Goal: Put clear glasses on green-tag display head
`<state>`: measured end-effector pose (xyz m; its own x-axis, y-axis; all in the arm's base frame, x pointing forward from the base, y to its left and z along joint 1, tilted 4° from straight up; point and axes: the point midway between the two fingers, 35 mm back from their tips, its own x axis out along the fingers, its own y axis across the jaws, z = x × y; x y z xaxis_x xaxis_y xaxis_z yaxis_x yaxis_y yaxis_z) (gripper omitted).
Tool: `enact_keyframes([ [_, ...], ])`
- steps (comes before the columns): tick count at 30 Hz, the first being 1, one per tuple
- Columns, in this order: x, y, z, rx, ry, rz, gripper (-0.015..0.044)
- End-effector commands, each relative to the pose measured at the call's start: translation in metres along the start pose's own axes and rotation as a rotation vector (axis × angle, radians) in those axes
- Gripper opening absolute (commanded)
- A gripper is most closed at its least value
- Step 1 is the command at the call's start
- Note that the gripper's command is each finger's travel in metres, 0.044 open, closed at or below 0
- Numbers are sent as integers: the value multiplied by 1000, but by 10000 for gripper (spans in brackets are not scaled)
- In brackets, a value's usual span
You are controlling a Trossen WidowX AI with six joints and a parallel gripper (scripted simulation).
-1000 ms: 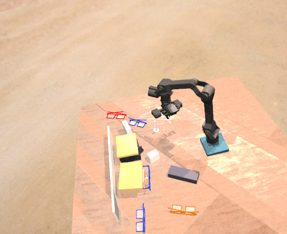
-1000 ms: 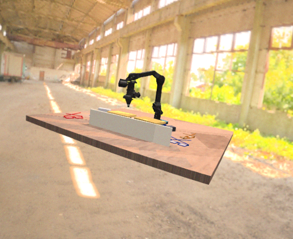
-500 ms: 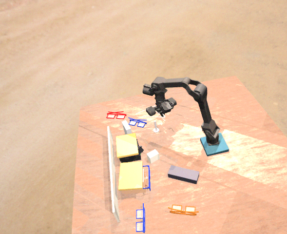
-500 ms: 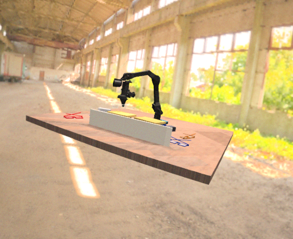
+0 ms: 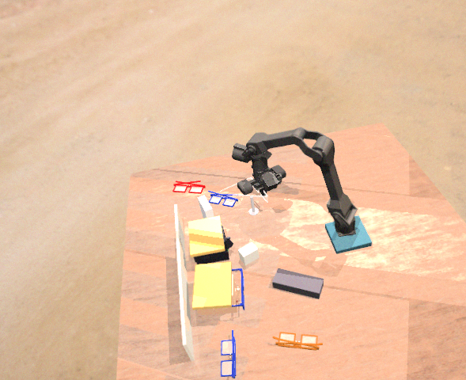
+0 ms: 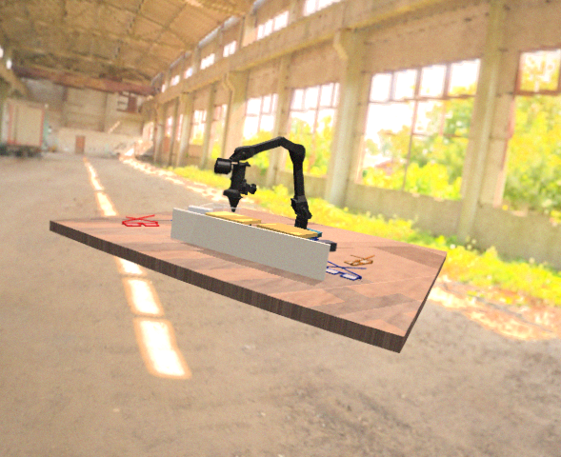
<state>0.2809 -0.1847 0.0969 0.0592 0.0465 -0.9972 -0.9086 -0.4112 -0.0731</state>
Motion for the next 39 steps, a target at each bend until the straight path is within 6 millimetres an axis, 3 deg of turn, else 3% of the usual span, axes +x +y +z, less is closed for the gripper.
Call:
enact_keyframes([
  [1, 16, 1, 2, 4, -4, -1, 0],
  [39, 22, 18, -18, 4, -3, 0, 0],
])
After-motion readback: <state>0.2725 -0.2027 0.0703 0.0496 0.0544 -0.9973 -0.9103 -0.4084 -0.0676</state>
